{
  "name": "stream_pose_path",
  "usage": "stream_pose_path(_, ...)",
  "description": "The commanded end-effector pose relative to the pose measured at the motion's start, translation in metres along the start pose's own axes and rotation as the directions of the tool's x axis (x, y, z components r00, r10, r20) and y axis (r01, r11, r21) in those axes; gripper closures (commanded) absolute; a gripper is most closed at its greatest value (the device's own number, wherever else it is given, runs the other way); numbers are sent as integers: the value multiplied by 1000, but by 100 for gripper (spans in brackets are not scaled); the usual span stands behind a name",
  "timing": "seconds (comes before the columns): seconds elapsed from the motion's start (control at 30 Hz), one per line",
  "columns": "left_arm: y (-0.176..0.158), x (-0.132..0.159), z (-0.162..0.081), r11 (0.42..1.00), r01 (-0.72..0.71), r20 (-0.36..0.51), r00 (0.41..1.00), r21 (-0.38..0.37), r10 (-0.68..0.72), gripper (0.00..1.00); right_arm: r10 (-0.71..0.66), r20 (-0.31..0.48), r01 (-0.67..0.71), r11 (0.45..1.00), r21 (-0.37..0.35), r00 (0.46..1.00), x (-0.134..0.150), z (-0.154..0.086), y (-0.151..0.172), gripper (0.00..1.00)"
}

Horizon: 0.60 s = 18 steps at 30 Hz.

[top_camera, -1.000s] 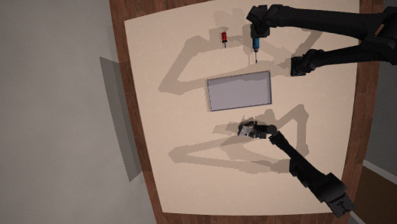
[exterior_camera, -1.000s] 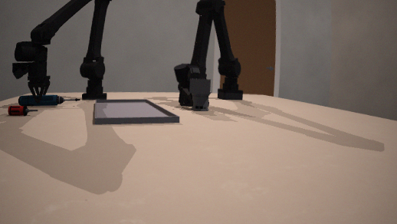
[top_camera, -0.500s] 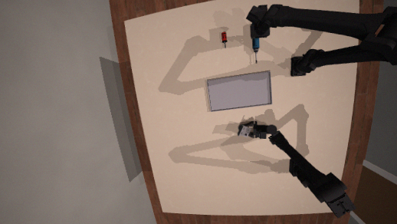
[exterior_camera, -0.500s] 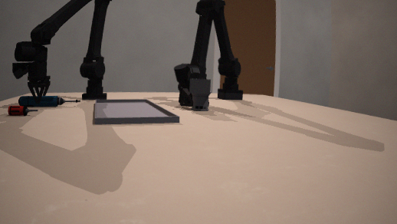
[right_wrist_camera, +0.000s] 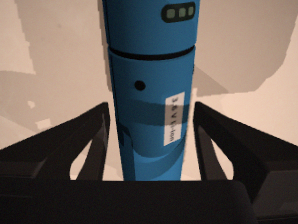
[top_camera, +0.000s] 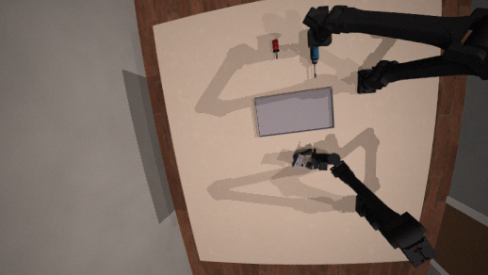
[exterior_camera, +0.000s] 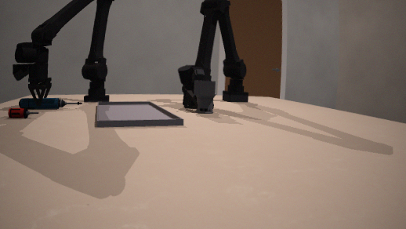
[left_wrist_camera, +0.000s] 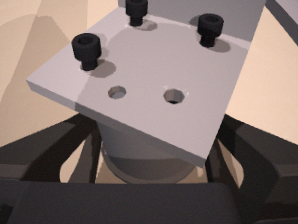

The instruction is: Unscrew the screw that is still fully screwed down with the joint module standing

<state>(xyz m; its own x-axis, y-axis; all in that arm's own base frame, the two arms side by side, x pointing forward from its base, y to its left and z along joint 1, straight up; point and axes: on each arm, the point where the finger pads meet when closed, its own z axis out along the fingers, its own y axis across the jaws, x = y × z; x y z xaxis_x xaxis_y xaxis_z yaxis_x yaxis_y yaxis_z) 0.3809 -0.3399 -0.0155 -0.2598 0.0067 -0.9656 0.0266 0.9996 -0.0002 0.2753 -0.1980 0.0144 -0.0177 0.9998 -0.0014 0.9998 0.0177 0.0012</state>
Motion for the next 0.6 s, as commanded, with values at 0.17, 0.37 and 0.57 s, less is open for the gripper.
stream_pose_path(0.17,-3,11,-4,1000,-16,-1,1000,11,16,41,-2,16,2,1000,-25,1000,-7,-7,10,43)
stream_pose_path(0.37,-3,11,-4,1000,-16,-1,1000,11,16,41,-2,16,2,1000,-25,1000,-7,-7,10,43)
stream_pose_path(0.57,-3,11,-4,1000,-16,-1,1000,11,16,41,-2,16,2,1000,-25,1000,-7,-7,10,35)
